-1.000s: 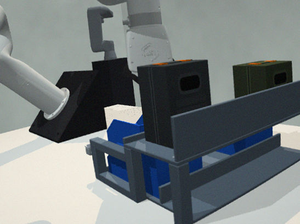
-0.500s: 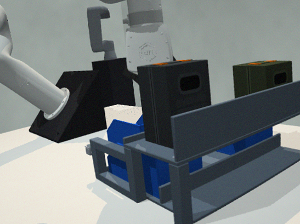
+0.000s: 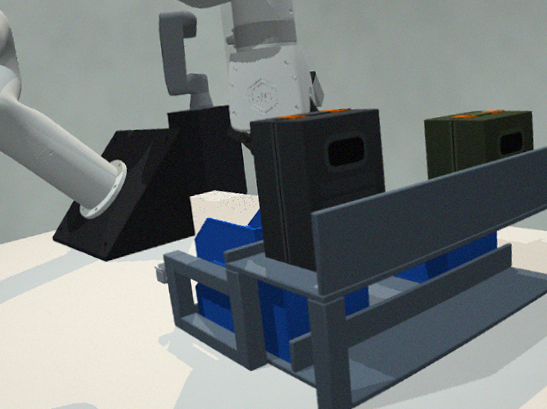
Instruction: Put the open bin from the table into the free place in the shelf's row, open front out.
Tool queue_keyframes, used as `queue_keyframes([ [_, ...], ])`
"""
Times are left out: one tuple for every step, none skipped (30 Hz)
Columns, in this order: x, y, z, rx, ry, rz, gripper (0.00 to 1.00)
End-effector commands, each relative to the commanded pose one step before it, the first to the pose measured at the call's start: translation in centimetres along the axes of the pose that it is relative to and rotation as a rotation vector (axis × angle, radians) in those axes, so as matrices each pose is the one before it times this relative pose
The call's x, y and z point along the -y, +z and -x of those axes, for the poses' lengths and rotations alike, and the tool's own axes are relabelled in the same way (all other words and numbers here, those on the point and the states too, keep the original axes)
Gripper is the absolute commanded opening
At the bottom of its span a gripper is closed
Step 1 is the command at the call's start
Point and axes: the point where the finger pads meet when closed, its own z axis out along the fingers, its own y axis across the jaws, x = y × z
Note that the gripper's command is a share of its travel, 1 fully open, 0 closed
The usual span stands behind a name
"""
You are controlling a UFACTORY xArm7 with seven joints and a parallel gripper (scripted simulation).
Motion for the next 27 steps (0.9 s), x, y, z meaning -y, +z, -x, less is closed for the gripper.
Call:
queue_keyframes([
  [-0.128,-0.202,-0.051,0.00093,0.00821,0.00632,0.33],
  [0.0,0.0,0.0,0.0,0.0,0.0,0.33],
  [0.0,0.0,0.0,0.0,0.0,0.0,0.33],
  [0.046,0.008,-0.081,-0.00047,0.04966,-0.00034,0.33],
  [0.055,0.009,-0.092,0.00008,0.052,0.00016,0.33],
  [0.06,0.009,-0.089,0.00008,0.052,0.00016,0.33],
  [0.064,0.009,-0.085,0.00008,0.052,0.00016,0.33],
  [0.069,0.009,-0.082,0.00008,0.052,0.00016,0.33],
  [0.0,0.0,0.0,0.0,0.0,0.0,0.33],
  [0.0,0.0,0.0,0.0,0.0,0.0,0.33],
  [0.0,0.0,0.0,0.0,0.0,0.0,0.33],
  [0.0,0.0,0.0,0.0,0.0,0.0,0.33],
  [0.0,0.0,0.0,0.0,0.0,0.0,0.33],
  [0.0,0.0,0.0,0.0,0.0,0.0,0.33],
  [0.0,0.0,0.0,0.0,0.0,0.0,0.33],
  [0.0,0.0,0.0,0.0,0.0,0.0,0.33],
  [0.0,0.0,0.0,0.0,0.0,0.0,0.33],
  [0.0,0.0,0.0,0.0,0.0,0.0,0.33],
  [0.0,0.0,0.0,0.0,0.0,0.0,0.33],
  [0.0,0.0,0.0,0.0,0.0,0.0,0.33],
  [0.032,0.005,-0.032,-0.00024,0.04969,-0.00028,0.33],
  [0.038,0.005,-0.037,0.00015,0.052,0.00025,0.33],
  [0.04,0.005,-0.035,0.00015,0.052,0.00025,0.33],
  [0.041,0.005,-0.033,0.00015,0.052,0.00025,0.33],
  [0.043,0.005,-0.03,0.00015,0.052,0.00025,0.33],
  [0.0,0.0,0.0,0.0,0.0,0.0,0.33],
  [0.0,0.0,0.0,0.0,0.0,0.0,0.33],
])
